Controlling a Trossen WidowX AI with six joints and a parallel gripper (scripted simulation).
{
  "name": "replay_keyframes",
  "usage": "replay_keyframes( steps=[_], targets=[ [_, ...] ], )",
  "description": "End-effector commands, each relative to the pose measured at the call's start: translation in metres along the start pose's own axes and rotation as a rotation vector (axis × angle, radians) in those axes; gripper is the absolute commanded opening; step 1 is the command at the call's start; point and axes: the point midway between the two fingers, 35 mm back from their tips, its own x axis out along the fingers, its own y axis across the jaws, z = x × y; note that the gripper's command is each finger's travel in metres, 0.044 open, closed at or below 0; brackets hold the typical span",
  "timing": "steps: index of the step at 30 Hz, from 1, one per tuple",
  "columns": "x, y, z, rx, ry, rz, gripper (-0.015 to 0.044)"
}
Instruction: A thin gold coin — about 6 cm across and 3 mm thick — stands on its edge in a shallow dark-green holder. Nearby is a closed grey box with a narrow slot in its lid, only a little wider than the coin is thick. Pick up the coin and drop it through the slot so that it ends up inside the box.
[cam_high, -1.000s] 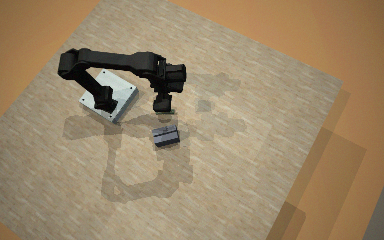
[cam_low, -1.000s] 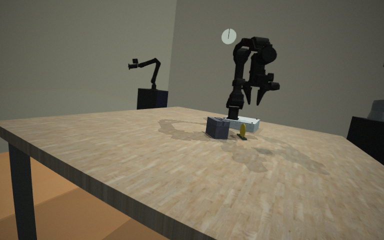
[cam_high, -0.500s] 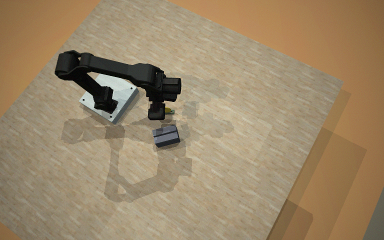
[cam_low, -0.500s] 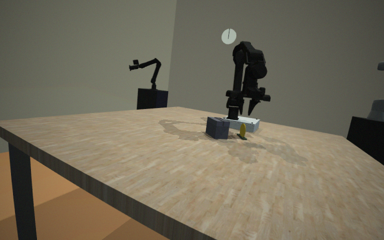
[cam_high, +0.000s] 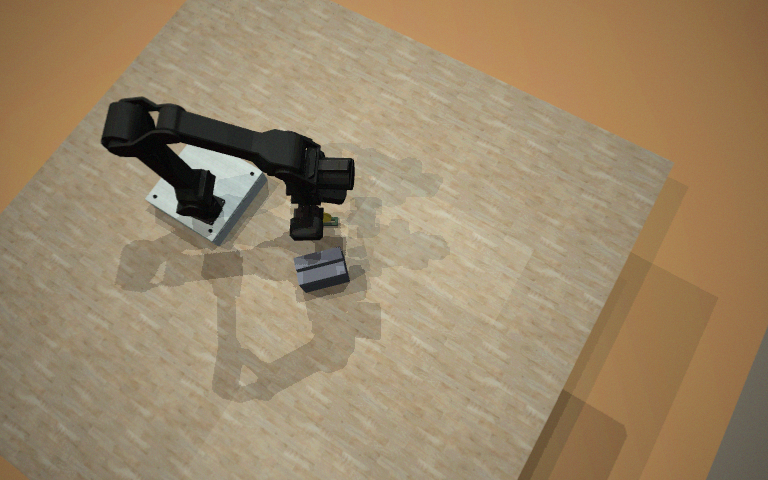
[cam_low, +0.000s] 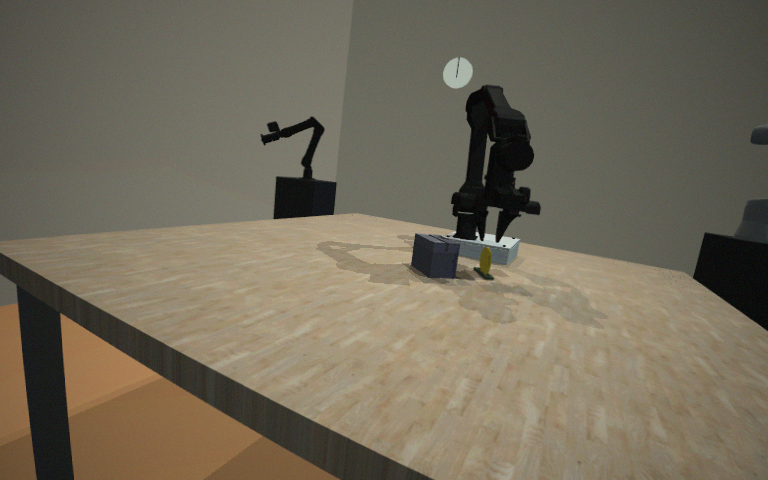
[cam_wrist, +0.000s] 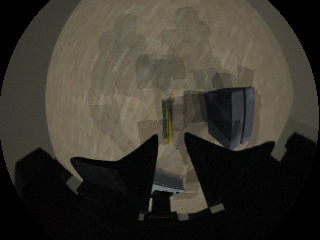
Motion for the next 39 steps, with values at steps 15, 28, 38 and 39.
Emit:
replay_keyframes(
  steps=[15, 28, 38, 39],
  targets=[
    [0.032, 0.000, -0.001, 0.002, 0.009, -0.003, 0.0161],
    [0.052, 0.000, -0.002, 0.002, 0.009, -0.003, 0.0161],
    [0.068, 0.000, -0.004, 0.002, 0.009, -0.003, 0.0161],
    [0.068, 0.000, -0.004, 0.002, 0.009, -0.003, 0.0161]
  ],
)
